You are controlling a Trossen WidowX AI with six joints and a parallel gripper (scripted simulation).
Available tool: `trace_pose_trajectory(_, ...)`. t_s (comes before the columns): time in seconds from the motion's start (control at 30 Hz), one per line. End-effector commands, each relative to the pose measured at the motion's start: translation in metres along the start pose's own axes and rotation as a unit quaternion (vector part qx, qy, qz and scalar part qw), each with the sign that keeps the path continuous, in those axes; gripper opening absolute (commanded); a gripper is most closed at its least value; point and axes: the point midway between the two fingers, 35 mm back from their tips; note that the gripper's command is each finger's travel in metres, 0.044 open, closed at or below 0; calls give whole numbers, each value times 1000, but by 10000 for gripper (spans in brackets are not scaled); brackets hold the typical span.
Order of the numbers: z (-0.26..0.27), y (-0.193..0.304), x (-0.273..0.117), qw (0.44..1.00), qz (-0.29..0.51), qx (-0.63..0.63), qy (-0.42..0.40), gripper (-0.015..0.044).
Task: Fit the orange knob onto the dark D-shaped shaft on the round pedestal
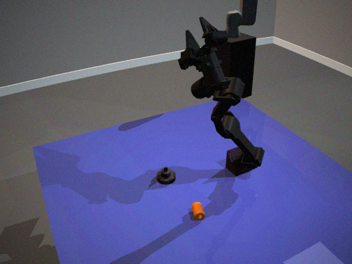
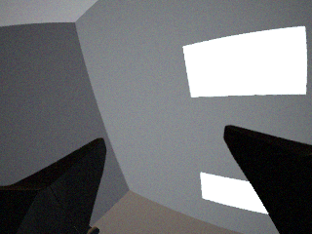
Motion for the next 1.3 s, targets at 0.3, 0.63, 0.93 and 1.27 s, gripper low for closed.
trace_pose_trajectory(0.3, -115, 112, -12, 979, 61, 112, 158, 440)
trace_pose_trajectory(0.63, -213, 229, -84, 911, 144, 174, 346, 440)
trace_pose_trajectory(0.93, -278, 306, -197, 814, 189, 198, 512, 440)
trace_pose_trajectory(1.27, -310, 338, -369, 642, 201, 191, 715, 440)
Point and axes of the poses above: the point midway between the two fingers, 35 mm back from their tips, its own x axis out along the fingers, its own z axis across the jaws, y = z × x, and after that the axes turned 2 degrees about -x, right-handed
